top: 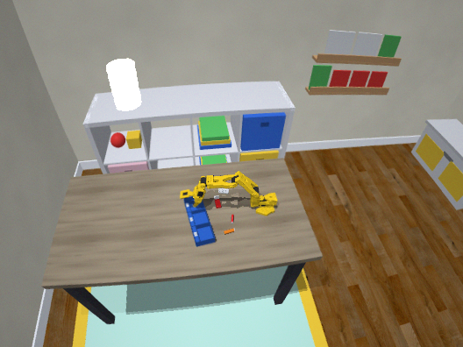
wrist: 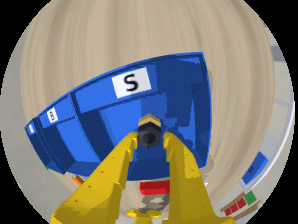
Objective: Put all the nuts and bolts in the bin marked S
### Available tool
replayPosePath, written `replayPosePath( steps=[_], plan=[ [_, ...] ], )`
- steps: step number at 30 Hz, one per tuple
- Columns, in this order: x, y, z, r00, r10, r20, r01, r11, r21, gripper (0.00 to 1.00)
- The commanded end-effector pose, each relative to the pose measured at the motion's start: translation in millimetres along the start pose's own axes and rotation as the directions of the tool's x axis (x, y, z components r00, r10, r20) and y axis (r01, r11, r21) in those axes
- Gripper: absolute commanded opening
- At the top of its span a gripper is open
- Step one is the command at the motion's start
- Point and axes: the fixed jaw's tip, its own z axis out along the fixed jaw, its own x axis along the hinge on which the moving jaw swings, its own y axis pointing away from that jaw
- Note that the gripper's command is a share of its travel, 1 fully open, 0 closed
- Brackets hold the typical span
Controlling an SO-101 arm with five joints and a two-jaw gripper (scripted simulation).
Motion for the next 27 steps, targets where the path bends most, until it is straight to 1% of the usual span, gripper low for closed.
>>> replayPosePath(
  steps=[1, 7, 17, 21, 27],
  plan=[
    [-10.2, 1.9, -12.1, 0.998, -0.016, 0.065, 0.016, 1.000, -0.002, 0.14],
    [-10.2, 1.9, -12.1, 0.998, -0.016, 0.065, 0.016, 1.000, -0.002, 0.17],
    [-10.5, 1.8, -13.8, 0.998, -0.016, 0.065, 0.016, 1.000, -0.002, 0.17],
    [-11.1, 1.8, -20.1, 0.998, -0.016, 0.065, 0.016, 1.000, -0.002, 0.17],
    [-11.9, 1.8, -36.8, 0.998, -0.016, 0.065, 0.016, 1.000, -0.002, 0.17]
  ],
)
